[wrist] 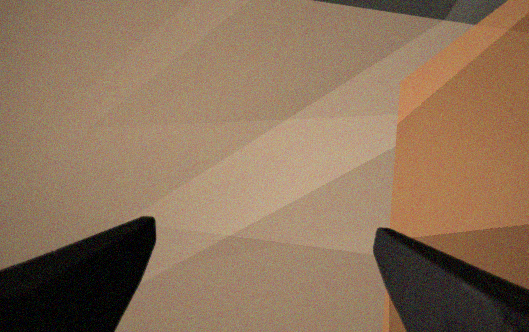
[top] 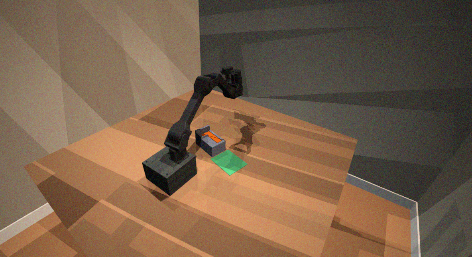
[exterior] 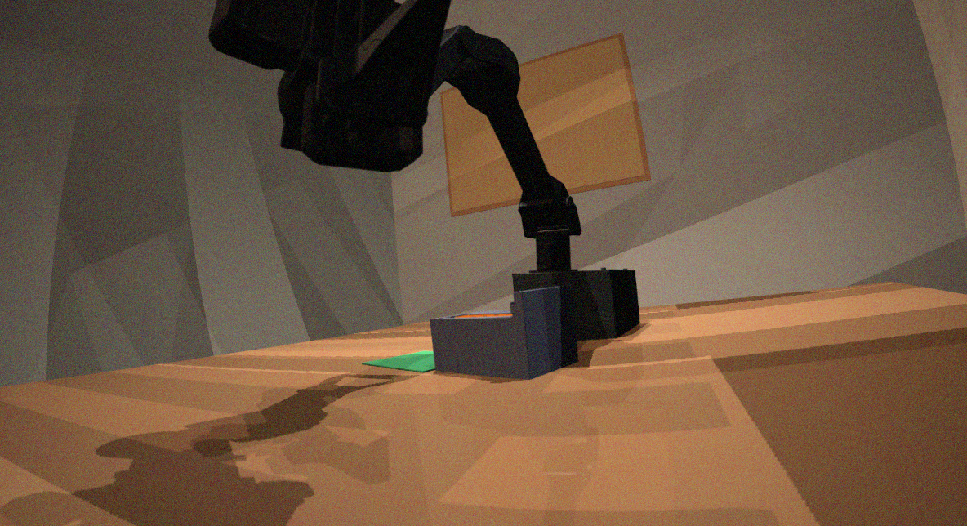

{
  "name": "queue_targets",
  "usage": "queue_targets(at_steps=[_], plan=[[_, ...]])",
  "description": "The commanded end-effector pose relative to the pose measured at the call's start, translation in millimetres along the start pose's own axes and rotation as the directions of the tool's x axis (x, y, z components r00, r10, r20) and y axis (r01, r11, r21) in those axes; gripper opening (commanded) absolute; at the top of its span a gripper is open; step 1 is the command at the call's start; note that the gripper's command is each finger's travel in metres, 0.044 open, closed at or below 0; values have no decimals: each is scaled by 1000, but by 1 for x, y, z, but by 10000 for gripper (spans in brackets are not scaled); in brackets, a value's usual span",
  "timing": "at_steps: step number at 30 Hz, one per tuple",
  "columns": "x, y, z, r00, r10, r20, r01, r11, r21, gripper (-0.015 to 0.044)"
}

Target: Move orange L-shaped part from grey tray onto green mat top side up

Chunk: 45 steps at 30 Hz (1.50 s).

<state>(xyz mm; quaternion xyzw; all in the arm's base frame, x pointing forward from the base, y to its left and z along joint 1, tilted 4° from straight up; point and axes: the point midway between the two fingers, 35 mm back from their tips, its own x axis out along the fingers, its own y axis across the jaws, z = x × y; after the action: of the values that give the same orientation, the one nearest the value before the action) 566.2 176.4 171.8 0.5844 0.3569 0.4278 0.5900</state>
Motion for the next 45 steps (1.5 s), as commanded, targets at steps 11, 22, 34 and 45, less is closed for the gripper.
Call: queue_targets(at_steps=[11,22,34,45], plan=[[-13,-31,-39,868,-449,214,431,893,128,180],[-65,-62,-107,611,-775,162,764,631,132,180],[-152,-73,-202,209,-978,-4,978,209,-26,180],[-203,-65,-250,-15,-995,-95,985,1,-171,180]])
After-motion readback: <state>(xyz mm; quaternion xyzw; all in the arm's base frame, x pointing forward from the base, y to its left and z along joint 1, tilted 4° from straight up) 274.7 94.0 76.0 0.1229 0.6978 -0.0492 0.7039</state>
